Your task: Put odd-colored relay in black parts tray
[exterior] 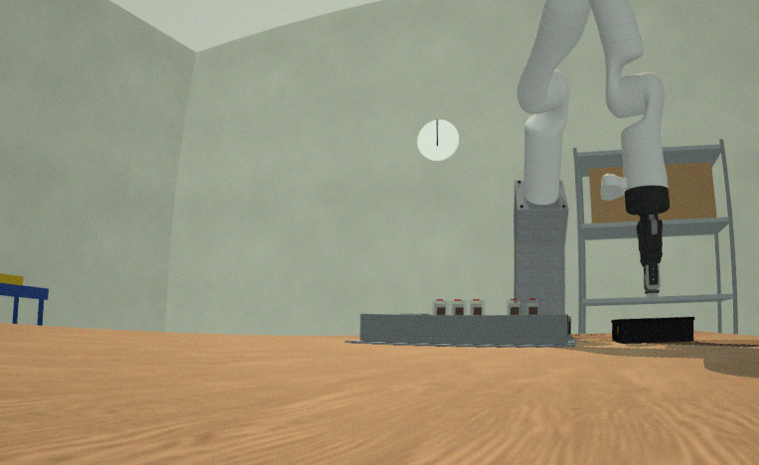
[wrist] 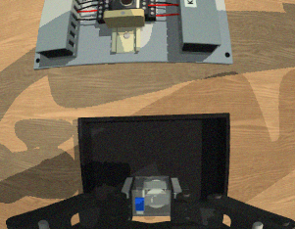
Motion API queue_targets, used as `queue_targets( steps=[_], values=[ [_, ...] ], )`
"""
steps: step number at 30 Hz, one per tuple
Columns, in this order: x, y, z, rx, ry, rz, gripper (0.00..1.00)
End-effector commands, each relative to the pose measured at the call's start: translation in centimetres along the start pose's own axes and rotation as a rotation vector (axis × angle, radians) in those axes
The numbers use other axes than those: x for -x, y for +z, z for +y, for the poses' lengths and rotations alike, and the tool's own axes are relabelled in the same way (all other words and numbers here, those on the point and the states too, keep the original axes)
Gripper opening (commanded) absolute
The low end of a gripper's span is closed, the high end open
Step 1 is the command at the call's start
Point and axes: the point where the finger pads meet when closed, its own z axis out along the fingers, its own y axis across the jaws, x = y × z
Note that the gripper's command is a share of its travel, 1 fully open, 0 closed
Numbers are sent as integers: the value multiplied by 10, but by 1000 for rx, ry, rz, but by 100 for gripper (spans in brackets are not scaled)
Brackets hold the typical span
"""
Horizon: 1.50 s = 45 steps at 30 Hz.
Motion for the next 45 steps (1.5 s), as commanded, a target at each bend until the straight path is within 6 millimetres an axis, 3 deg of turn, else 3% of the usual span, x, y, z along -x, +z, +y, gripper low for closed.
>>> queue_targets(
  steps=[1, 15, 24, 45],
  values=[
    [-4, 7, 2, 5, 1, 9, 0],
    [-4, 42, 2, 5, 1, 9, 0],
    [-4, 55, 2, 5, 1, 9, 0],
    [-4, 62, 3, 5, 1, 9, 0]
  ],
)
